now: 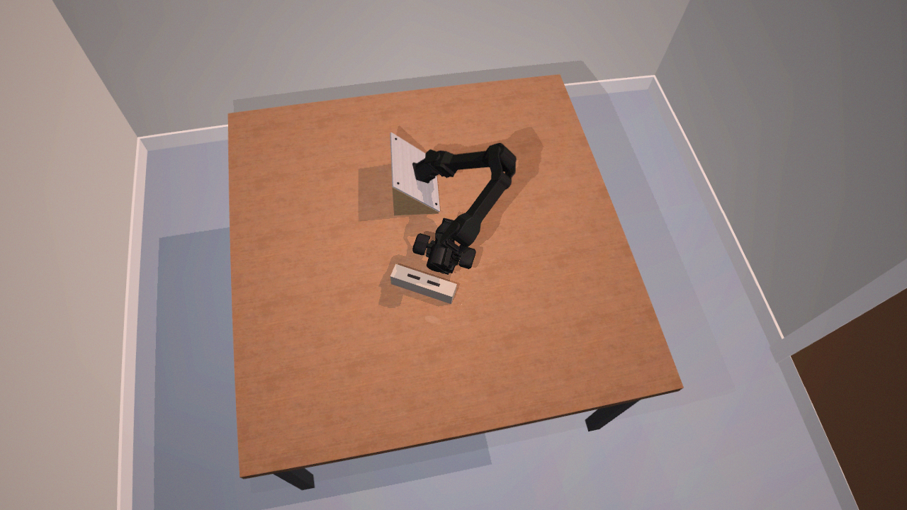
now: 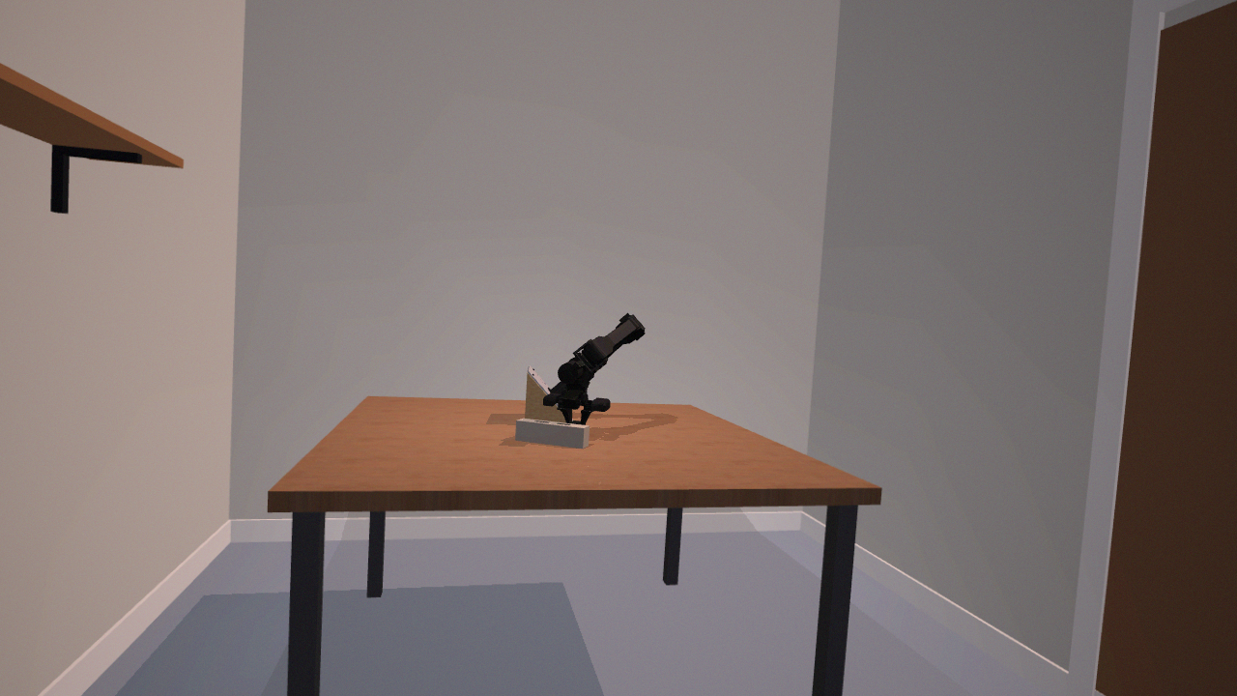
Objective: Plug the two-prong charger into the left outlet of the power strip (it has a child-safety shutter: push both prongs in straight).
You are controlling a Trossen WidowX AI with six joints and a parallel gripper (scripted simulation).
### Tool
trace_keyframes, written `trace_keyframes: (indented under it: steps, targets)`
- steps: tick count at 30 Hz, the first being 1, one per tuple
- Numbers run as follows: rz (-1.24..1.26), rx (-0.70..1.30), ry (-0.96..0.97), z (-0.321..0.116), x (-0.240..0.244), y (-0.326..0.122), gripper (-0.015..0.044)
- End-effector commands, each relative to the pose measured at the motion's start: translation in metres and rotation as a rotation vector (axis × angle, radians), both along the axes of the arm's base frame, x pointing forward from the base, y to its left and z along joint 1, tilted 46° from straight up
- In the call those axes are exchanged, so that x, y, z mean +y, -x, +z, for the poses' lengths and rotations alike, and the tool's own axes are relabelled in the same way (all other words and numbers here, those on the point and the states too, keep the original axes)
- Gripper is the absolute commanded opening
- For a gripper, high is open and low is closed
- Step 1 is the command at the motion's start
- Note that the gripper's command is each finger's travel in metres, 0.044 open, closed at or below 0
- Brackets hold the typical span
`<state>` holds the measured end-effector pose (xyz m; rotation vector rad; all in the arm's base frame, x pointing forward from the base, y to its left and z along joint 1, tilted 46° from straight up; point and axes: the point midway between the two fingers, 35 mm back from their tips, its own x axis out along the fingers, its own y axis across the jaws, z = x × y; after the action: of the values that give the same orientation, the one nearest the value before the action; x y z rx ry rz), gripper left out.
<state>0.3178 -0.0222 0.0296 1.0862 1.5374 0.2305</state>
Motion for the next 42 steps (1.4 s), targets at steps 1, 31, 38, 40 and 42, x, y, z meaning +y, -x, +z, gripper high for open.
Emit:
trace_keyframes:
  steps: [1,31,38,40,42]
  targets:
    - [-0.010,0.005,-0.004,-0.001,-0.003,-0.005,0.0000]
    - [-0.027,0.023,-0.009,-0.006,-0.011,-0.020,0.0000]
    - [-0.027,0.023,-0.009,-0.007,-0.012,-0.021,0.0000]
    - [-0.027,0.023,-0.009,-0.007,-0.012,-0.022,0.0000]
    - [-0.027,0.023,-0.009,-0.007,-0.013,-0.023,0.0000]
